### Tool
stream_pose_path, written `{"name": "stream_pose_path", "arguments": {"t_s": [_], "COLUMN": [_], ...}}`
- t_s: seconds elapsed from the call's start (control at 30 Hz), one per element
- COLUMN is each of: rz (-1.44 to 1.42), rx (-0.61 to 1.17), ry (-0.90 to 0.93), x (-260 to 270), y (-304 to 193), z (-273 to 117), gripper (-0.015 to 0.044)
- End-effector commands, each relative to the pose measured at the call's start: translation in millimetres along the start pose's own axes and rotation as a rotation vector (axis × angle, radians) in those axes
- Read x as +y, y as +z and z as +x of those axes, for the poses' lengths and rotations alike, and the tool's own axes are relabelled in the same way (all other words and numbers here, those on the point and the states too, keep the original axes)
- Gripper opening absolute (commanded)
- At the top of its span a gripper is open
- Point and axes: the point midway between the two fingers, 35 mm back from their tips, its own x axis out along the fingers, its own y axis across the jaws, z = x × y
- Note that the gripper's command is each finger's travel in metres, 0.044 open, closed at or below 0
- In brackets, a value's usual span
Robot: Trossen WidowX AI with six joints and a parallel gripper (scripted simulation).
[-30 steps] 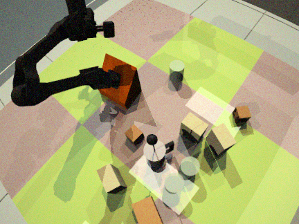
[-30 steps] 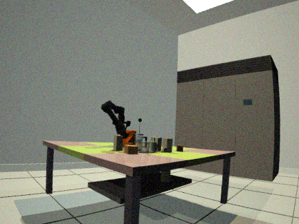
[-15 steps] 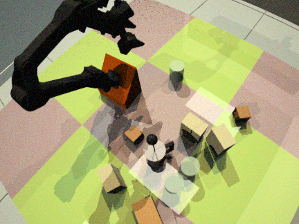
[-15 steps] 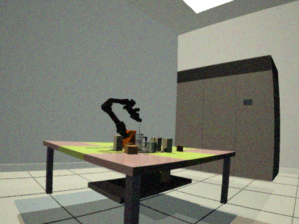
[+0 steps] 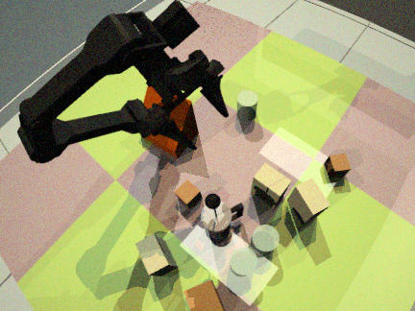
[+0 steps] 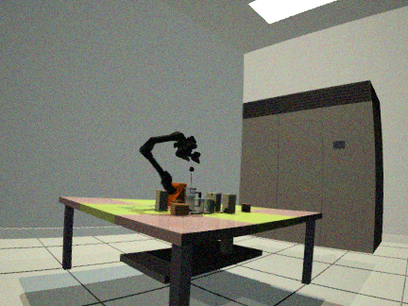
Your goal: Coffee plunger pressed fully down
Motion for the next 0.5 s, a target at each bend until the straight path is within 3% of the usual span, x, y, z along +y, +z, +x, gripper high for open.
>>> {"name": "stream_pose_path", "arguments": {"t_s": [0.0, 0.13, 0.47], "rz": [0.119, 0.260, 0.265], "rx": [-0.075, -0.141, -0.113], "ry": [-0.195, -0.291, -0.274], "x": [-48, -73, -58], "y": [26, 40, 16], "z": [15, 21, 43], "gripper": [0.0440, 0.0440, 0.0440]}}
